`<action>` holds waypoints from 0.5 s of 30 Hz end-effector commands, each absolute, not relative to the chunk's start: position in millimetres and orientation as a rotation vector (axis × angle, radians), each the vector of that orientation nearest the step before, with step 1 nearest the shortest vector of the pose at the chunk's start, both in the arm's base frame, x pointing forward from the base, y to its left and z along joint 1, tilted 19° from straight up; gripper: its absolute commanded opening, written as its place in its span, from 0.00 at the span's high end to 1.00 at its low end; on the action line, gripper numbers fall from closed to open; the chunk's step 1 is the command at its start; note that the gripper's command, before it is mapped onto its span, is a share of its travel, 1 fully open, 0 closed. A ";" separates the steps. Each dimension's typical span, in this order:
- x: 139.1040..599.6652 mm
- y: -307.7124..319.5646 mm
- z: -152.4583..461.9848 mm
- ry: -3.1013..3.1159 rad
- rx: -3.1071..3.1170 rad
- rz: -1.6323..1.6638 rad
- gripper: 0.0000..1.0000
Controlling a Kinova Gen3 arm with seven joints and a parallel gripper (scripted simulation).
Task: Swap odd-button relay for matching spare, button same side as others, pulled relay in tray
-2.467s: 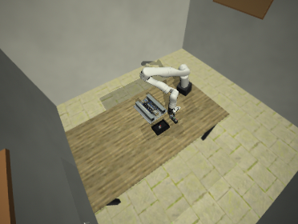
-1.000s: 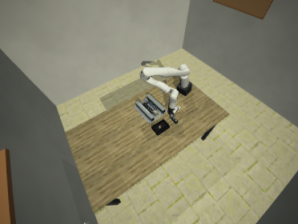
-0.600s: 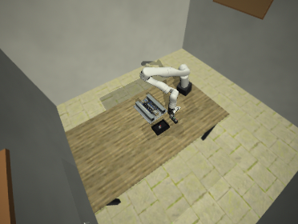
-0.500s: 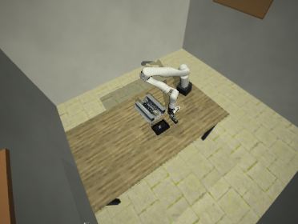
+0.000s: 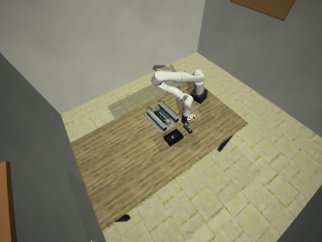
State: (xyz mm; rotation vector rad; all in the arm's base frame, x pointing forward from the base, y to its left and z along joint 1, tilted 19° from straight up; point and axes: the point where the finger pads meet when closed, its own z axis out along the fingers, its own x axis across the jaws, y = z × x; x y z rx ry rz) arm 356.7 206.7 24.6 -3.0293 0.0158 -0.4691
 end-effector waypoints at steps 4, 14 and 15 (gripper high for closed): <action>357.2 205.1 33.9 0.018 -3.028 -0.482 1.00; 352.3 205.5 42.2 0.017 -3.028 -0.478 1.00; 352.0 205.4 43.4 0.017 -3.028 -0.479 1.00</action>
